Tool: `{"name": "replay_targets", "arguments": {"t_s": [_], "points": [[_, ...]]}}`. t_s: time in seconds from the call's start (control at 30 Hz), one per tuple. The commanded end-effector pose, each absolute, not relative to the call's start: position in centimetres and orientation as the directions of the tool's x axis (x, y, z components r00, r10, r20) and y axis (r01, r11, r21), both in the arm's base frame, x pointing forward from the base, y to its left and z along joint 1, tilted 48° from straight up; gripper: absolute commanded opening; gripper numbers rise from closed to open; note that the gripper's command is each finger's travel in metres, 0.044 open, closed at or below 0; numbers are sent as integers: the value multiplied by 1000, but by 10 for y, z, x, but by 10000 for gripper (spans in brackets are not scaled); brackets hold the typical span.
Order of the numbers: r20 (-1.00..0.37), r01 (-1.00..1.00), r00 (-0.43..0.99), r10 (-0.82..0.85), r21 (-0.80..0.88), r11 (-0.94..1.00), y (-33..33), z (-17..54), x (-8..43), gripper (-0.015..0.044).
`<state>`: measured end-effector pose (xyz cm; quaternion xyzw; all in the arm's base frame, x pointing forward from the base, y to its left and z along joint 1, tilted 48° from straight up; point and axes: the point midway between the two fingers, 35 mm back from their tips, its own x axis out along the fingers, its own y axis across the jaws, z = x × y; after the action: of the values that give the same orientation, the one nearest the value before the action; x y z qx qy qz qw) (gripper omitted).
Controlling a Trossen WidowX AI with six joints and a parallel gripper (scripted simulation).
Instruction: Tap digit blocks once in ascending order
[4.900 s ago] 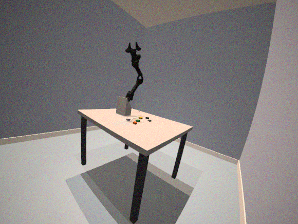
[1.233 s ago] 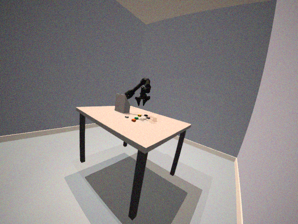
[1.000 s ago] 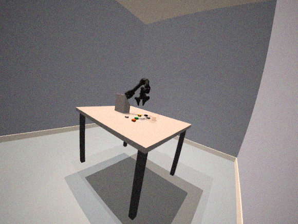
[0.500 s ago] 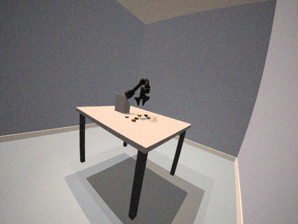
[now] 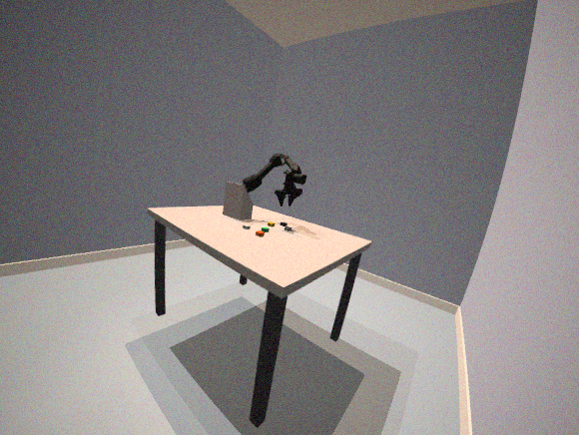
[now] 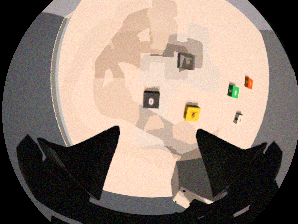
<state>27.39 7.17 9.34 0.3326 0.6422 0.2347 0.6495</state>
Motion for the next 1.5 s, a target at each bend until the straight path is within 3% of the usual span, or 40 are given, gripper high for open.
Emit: {"name": "replay_targets", "arguments": {"t_s": [0.0,0.47,0.8,1.47], "points": [[-674,124,67,736,737,664,74,97,275,400],[-674,124,67,736,737,664,74,97,277,400],[-676,121,70,734,736,666,23,51,363,400],[-676,121,70,734,736,666,22,50,364,400]]}}
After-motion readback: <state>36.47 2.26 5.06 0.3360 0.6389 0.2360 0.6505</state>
